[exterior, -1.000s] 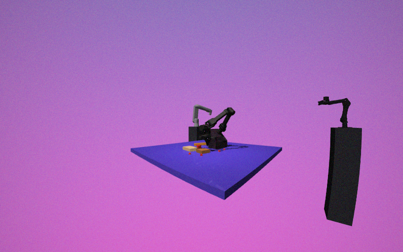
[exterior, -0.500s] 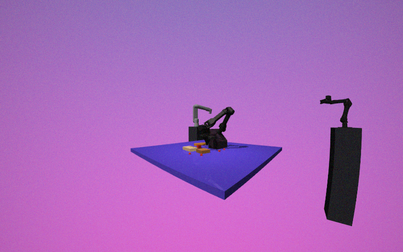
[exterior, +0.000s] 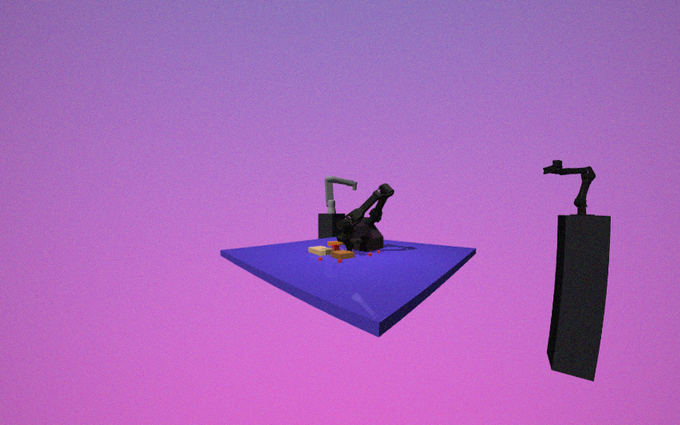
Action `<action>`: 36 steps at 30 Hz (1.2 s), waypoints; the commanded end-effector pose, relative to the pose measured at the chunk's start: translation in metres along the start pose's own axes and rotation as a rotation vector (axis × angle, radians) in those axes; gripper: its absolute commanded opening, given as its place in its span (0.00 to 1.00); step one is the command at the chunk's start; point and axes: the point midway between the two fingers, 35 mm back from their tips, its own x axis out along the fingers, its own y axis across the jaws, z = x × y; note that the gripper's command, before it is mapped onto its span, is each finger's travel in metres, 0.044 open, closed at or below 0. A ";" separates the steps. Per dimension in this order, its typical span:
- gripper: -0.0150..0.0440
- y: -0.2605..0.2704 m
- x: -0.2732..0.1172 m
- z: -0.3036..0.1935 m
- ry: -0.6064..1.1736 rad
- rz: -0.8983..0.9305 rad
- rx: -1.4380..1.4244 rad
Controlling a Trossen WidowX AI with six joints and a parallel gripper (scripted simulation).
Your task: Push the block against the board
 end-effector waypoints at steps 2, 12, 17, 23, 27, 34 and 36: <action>0.25 0.000 0.001 0.009 -0.003 -0.001 0.005; 0.25 0.001 0.001 0.025 -0.004 -0.001 0.004; 0.25 0.001 0.001 0.032 -0.004 -0.001 0.004; 0.25 0.001 0.001 0.025 -0.004 -0.001 0.004; 0.25 0.001 0.001 0.019 -0.004 -0.001 0.004; 0.25 0.001 0.001 0.007 -0.003 -0.002 0.005; 0.25 0.001 0.001 0.004 -0.003 -0.002 0.005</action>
